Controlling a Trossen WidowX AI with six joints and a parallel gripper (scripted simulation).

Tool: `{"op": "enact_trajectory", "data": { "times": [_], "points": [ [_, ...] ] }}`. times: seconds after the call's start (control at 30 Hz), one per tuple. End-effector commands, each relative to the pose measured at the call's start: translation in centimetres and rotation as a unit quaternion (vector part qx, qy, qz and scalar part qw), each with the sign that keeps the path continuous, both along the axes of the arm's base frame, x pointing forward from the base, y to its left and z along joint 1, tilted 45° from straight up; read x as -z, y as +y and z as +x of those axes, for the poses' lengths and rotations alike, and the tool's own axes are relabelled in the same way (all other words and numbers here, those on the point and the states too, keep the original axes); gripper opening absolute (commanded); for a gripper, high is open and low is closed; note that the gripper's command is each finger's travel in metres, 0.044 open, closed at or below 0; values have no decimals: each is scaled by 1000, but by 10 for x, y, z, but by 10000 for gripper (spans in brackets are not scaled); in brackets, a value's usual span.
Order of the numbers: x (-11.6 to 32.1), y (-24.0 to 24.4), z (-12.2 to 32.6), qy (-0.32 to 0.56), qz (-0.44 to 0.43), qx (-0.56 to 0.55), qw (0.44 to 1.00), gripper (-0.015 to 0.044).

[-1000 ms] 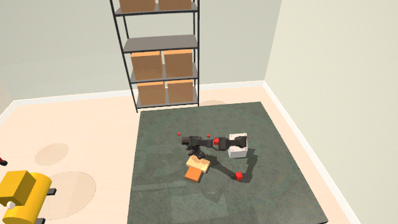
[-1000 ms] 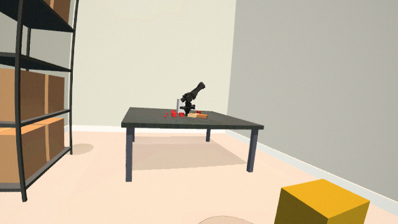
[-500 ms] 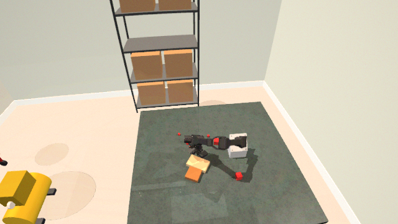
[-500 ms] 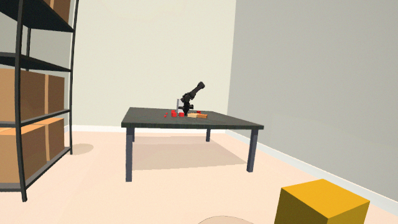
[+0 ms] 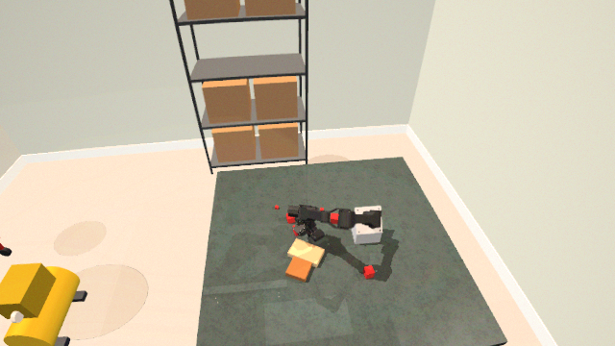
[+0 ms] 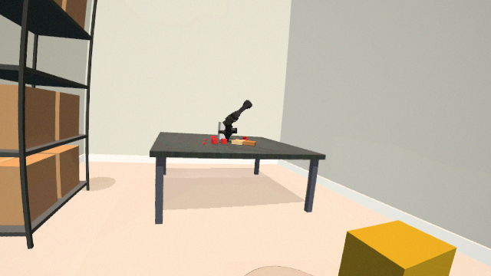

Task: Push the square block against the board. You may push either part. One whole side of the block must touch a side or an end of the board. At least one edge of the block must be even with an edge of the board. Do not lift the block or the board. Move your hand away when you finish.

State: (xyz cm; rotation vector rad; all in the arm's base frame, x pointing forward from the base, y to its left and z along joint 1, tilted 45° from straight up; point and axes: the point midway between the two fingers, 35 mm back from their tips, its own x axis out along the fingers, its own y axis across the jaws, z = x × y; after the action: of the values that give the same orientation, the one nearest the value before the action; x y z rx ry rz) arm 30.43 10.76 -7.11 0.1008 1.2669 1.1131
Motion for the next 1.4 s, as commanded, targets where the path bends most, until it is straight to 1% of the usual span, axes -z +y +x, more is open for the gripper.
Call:
{"op": "enact_trajectory", "data": {
  "times": [0.0,0.27,0.63,0.93,1.23,1.37],
  "points": [
    [-30,-31,9,-10,-1,4,1000,0],
    [-35,-31,7,-2,-3,12,1000,0],
    [-74,1,-22,128,-25,143,981,0],
    [-99,23,-54,234,-40,247,939,0],
    [-118,40,-89,336,-52,344,875,0],
    [-121,42,-95,352,-53,359,863,0]
  ]
}}
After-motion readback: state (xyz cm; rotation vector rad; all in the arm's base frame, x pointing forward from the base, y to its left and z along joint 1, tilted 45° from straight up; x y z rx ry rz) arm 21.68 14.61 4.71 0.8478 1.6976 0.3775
